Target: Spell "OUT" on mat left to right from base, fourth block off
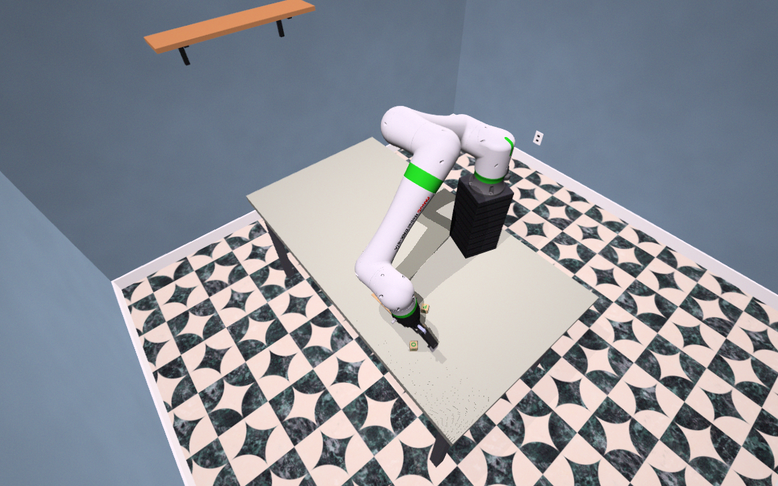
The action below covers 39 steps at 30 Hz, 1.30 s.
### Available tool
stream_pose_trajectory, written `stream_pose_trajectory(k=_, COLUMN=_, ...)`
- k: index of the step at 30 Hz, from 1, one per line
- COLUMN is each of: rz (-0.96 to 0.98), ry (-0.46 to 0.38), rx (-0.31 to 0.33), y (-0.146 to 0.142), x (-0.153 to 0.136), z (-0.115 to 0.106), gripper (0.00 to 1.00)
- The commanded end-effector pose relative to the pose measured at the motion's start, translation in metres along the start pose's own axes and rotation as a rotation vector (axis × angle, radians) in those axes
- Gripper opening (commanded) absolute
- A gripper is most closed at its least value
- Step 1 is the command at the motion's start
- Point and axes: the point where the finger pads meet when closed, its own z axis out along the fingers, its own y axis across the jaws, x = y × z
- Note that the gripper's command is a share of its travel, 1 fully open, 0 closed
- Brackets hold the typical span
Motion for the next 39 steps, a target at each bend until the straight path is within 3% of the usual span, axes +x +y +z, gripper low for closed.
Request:
stream_pose_trajectory(k=1, rz=0.010, ry=0.017, rx=0.016, y=-0.007, x=0.008, z=0.005, gripper=1.00)
stream_pose_trajectory(k=17, rz=0.049, ry=0.078, rx=0.071, y=-0.032, x=0.036, z=0.021, gripper=1.00)
stream_pose_trajectory(k=39, rz=0.069, ry=0.107, rx=0.096, y=-0.043, x=0.049, z=0.028, gripper=1.00)
